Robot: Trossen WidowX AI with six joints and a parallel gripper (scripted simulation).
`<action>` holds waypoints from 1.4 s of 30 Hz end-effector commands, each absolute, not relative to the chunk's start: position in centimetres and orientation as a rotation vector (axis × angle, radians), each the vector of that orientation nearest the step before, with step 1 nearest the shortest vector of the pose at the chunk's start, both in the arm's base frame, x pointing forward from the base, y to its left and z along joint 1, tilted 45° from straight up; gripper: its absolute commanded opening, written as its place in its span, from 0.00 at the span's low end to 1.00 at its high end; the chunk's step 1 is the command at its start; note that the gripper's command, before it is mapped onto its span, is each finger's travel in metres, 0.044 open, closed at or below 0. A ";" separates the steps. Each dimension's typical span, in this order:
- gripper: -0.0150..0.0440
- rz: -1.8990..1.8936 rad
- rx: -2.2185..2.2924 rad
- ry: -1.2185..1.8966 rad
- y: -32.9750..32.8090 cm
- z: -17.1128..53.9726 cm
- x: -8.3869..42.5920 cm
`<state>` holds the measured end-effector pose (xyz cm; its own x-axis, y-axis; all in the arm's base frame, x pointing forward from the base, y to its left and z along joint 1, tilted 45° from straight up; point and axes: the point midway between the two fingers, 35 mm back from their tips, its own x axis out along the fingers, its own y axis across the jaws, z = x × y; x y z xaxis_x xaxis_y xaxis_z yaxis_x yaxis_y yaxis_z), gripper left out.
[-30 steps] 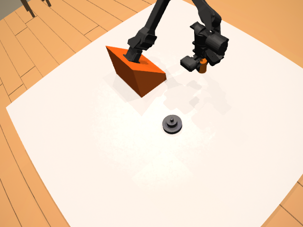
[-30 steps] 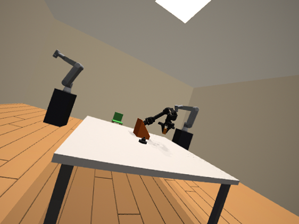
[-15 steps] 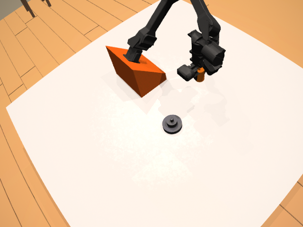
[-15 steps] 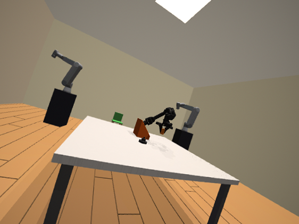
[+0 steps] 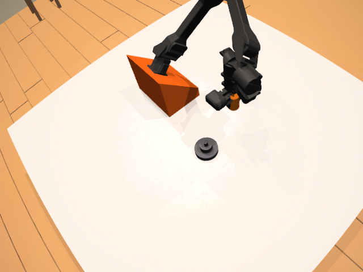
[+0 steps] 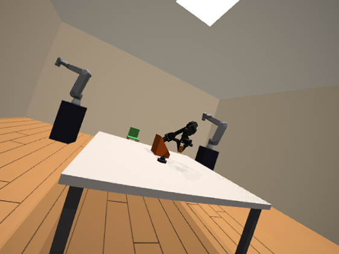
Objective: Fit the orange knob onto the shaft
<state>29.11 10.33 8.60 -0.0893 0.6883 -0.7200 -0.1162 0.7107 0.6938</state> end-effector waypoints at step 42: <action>0.25 0.731 0.486 1.522 3.0 -3.9 31.4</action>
<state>31.41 3.43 -3.11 -0.0922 0.6940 -0.7140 -0.1195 0.7042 0.6999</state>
